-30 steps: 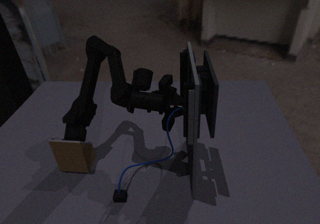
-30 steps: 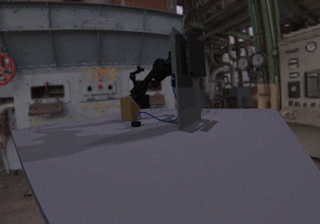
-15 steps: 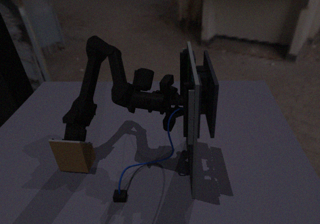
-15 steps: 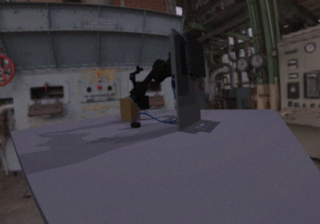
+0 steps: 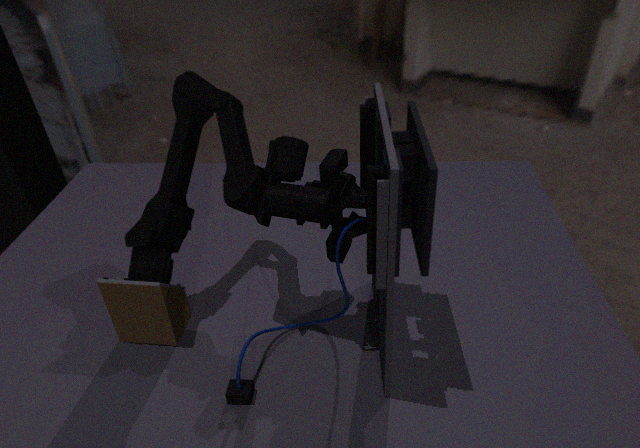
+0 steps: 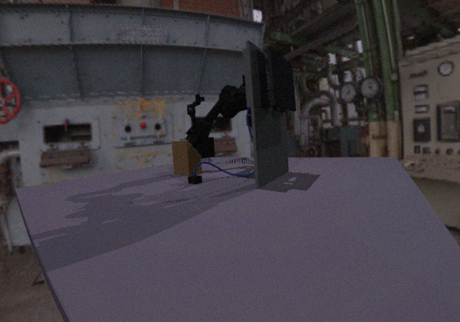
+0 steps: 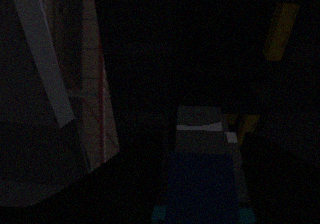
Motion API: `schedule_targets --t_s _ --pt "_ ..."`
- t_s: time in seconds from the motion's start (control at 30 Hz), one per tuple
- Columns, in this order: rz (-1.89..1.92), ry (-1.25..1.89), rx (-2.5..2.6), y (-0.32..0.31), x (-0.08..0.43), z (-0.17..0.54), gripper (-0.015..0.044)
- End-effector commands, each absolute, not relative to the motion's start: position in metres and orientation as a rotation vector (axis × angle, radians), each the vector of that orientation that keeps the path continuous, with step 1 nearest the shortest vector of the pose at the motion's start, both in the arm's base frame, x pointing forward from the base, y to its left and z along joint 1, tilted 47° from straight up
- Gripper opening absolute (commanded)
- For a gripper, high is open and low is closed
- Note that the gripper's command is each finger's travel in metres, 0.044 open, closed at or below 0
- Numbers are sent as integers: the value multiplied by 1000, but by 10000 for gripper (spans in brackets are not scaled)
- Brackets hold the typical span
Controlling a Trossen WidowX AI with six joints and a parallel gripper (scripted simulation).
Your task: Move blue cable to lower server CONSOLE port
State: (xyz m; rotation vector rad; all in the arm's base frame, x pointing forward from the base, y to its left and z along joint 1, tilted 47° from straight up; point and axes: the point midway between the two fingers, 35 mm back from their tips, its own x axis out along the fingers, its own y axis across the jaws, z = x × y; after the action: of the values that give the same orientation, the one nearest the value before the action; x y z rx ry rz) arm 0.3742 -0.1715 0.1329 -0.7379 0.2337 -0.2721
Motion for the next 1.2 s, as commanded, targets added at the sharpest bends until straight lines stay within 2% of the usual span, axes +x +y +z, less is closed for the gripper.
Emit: schedule_targets --t_s 0.0,0.23,1.17 --pt "-272 234 -738 -171 374 133 263" --pt "-272 234 -738 -171 372 133 440" --pt "-272 235 -738 -179 354 143 440"
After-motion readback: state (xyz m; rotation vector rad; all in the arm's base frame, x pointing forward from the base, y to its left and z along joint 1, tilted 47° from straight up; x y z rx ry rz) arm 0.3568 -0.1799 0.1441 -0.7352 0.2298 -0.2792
